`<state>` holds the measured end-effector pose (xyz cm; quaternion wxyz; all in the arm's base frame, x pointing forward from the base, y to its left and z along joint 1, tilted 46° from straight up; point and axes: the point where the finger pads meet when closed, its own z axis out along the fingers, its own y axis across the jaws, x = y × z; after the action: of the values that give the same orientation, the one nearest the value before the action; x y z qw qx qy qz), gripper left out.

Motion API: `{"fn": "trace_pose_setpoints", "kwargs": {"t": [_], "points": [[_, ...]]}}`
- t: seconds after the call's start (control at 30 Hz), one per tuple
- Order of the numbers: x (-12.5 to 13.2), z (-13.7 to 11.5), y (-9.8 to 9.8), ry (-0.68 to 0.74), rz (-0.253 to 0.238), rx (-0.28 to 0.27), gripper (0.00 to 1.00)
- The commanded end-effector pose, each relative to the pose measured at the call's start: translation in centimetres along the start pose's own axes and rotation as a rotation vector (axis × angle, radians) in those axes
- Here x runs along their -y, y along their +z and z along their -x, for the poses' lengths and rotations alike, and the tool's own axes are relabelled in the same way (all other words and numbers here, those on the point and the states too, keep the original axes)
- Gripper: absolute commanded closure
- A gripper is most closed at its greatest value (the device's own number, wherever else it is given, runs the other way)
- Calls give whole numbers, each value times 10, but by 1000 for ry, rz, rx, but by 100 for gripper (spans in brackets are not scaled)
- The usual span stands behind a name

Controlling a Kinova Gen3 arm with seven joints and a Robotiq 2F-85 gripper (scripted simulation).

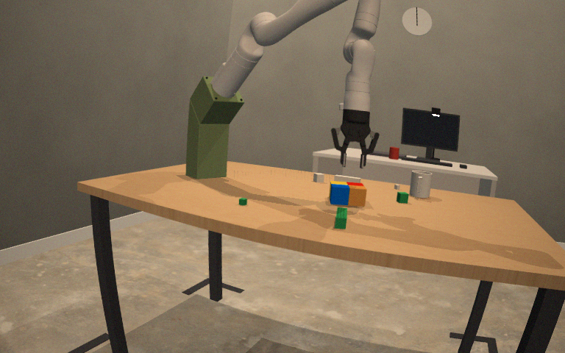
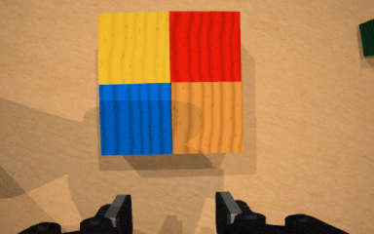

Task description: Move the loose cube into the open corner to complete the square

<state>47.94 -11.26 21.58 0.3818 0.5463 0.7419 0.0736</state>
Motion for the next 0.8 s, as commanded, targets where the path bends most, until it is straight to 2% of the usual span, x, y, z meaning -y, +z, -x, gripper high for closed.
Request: {"fn": "trace_pose_setpoints", "kwargs": {"t": [0.0,0.1,0.17,0.23,0.33,0.47,0.67,0.73,0.77], "points": [[-1,-1,0,-17,1,-1,47],[-4,-5,0,-88,1,-6,47],[-4,-5,0,-88,1,-6,47],[-8,-10,1,-171,1,-12,47],[-16,-20,2,-348,1,-20,47],[-28,-35,3,-651,3,-28,47],[-50,-55,2,-1061,4,-21,47],[-50,-55,2,-1061,4,-21,47],[-53,-58,2,-1215,6,-17,47]]}}
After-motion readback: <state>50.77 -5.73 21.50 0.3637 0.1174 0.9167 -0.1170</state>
